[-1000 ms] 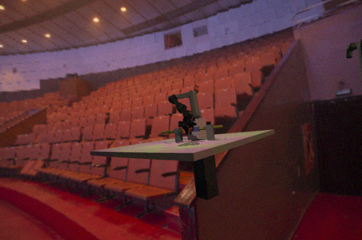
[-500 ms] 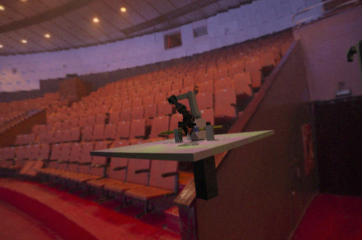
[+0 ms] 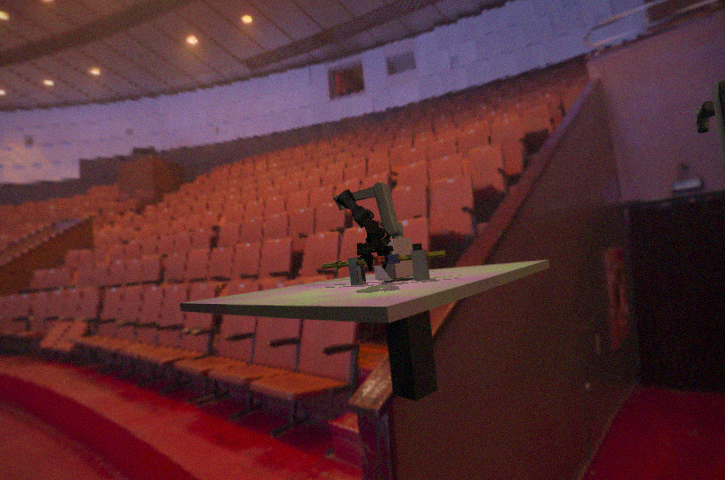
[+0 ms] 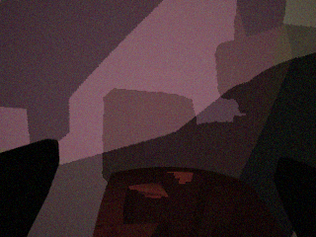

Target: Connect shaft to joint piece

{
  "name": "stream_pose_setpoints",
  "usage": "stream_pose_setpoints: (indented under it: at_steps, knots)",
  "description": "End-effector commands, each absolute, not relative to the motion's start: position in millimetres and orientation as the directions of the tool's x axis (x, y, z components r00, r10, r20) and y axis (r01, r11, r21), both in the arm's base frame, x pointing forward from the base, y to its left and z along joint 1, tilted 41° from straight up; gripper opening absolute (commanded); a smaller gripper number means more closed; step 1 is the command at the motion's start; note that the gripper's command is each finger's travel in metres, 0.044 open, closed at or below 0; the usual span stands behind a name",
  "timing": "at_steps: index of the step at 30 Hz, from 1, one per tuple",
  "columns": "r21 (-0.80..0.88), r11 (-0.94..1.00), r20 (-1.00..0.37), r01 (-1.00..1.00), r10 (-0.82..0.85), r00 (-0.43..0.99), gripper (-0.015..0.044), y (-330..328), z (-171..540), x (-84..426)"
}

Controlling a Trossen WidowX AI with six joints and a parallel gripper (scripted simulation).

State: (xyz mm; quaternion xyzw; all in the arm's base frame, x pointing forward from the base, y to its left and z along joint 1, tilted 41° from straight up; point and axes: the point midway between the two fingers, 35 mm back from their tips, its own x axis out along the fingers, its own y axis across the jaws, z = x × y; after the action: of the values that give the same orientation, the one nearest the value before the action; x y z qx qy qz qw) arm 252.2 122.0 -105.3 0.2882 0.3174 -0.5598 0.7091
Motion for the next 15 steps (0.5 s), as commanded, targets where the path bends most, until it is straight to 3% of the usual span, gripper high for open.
stream_pose_setpoints:
  at_steps: [1,15]
  knots:
    - [0.053,0.208,-0.773,0.977,-0.610,0.172,0.0440,122,-105,252]
    - [0.050,0.217,-0.837,0.975,-0.524,0.159,0.0440,138,-81,248]
